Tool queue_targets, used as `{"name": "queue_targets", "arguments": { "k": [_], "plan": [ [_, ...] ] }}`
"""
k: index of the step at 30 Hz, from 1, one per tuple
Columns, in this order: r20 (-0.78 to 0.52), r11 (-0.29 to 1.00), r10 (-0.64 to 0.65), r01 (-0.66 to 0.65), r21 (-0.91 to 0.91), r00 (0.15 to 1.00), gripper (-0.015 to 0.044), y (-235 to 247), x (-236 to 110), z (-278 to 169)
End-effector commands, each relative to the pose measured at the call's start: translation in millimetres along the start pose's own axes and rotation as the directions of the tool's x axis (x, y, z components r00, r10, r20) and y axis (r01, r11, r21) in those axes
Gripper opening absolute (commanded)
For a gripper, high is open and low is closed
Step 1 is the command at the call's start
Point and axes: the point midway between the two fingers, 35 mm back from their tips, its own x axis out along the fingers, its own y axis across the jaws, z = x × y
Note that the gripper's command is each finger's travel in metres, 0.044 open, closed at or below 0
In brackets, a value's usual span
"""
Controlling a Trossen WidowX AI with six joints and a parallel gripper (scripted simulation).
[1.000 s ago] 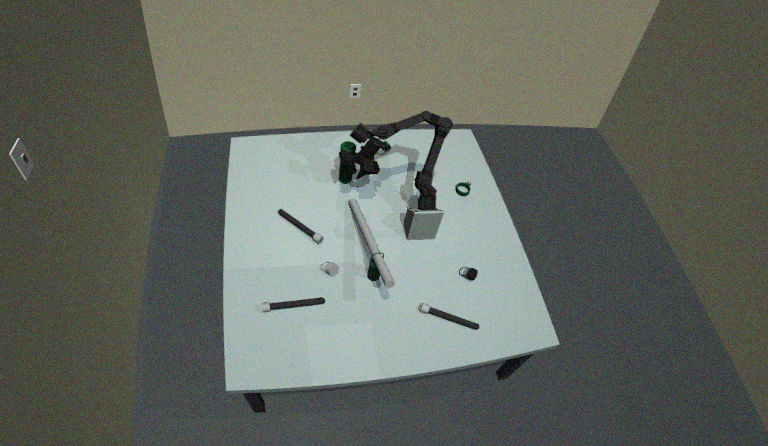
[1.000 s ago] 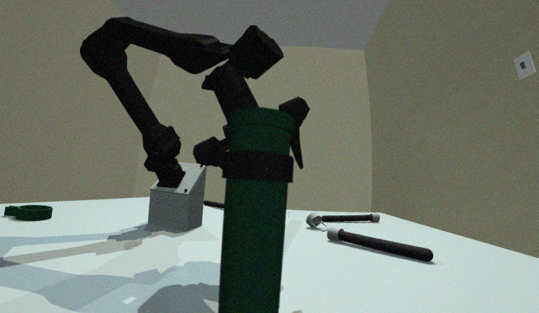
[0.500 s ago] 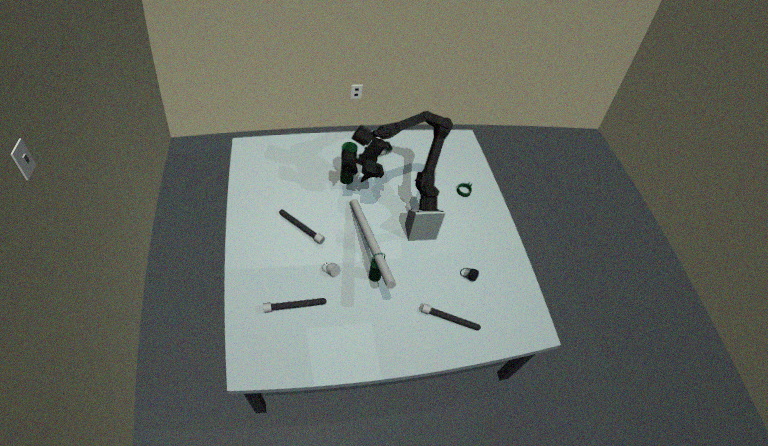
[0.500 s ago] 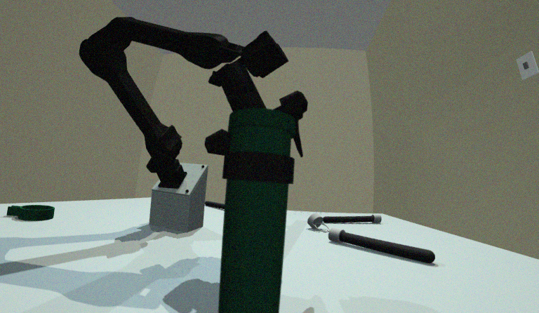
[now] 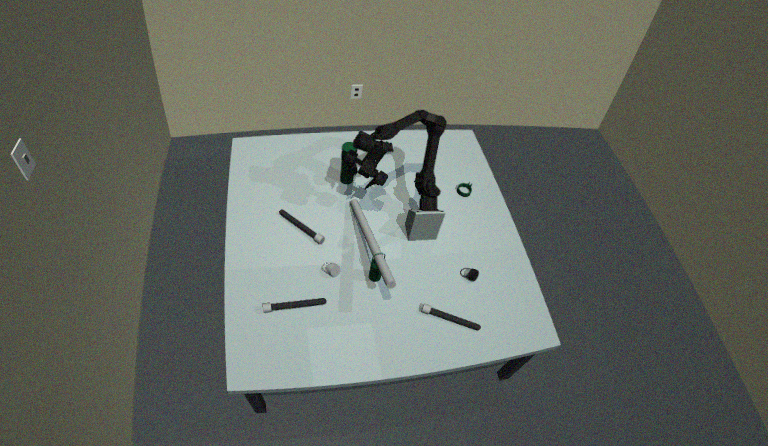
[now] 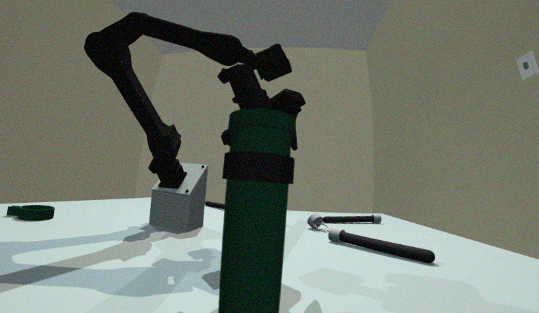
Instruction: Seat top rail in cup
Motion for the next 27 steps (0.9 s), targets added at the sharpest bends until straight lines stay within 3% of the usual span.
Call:
{"name": "queue_targets", "arguments": {
  "k": [1,10,21,27],
  "plan": [
    [-0.065,0.873,-0.033,0.060,0.483,0.997,0.0440,15.0,-29.4,35.2],
    [-0.096,0.689,-0.075,0.121,0.715,0.993,0.0440,22.4,-45.5,49.3],
    [-0.119,0.356,-0.136,0.160,0.920,0.984,0.0440,28.8,-62.8,62.4],
    [-0.119,0.344,-0.138,0.160,0.925,0.983,0.0440,29.0,-63.3,62.8]
  ]
}}
